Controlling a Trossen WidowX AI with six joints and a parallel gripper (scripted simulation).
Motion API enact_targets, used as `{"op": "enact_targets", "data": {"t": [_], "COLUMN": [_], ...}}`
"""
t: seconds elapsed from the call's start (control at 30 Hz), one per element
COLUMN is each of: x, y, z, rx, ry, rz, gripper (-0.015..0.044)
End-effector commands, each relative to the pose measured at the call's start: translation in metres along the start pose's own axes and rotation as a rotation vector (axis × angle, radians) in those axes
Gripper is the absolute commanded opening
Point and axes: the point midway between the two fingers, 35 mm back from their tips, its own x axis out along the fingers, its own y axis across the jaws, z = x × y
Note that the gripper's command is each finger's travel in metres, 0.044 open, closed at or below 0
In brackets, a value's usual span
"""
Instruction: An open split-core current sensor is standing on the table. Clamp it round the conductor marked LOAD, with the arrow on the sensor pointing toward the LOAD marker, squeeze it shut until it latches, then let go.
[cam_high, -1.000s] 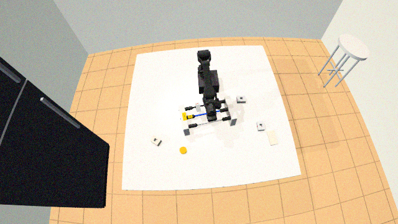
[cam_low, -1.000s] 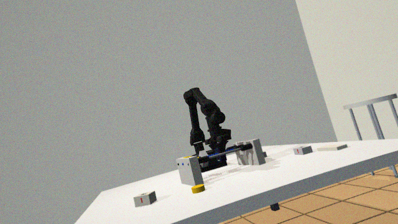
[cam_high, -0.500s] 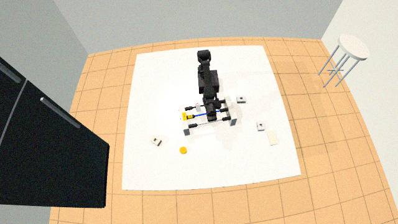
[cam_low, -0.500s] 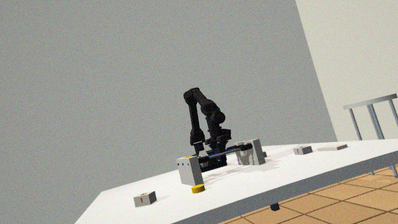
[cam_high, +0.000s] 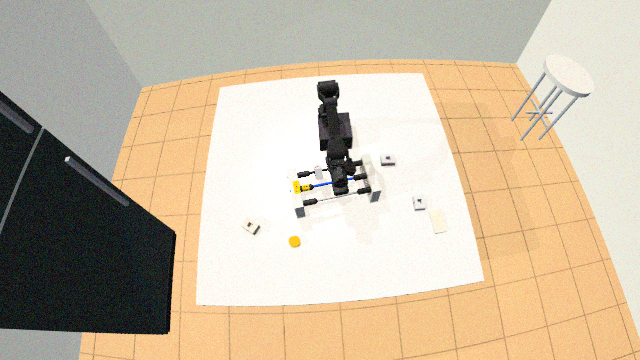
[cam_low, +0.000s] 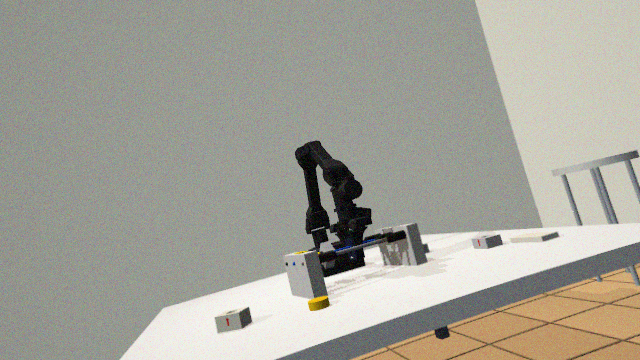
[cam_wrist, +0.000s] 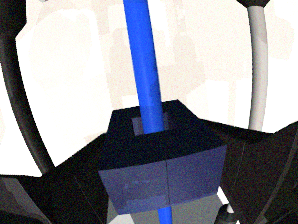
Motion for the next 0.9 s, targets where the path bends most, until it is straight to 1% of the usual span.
{"op": "enact_targets", "data": {"t": [0.0, 0.57, 0.8, 0.87], "x": [0.0, 0.0, 0.0, 0.0], "y": [-0.0001, -0.0001, -0.0001, -0.0001], "z": [0.0, 0.0, 0.0, 0.0], "rx": [0.0, 0.0, 0.0, 0.0], "ry": [0.0, 0.0, 0.0, 0.0], "rz": [0.0, 0.0, 0.0, 0.0], "gripper": [0.0263, 0.0263, 0.044, 0.044]}}
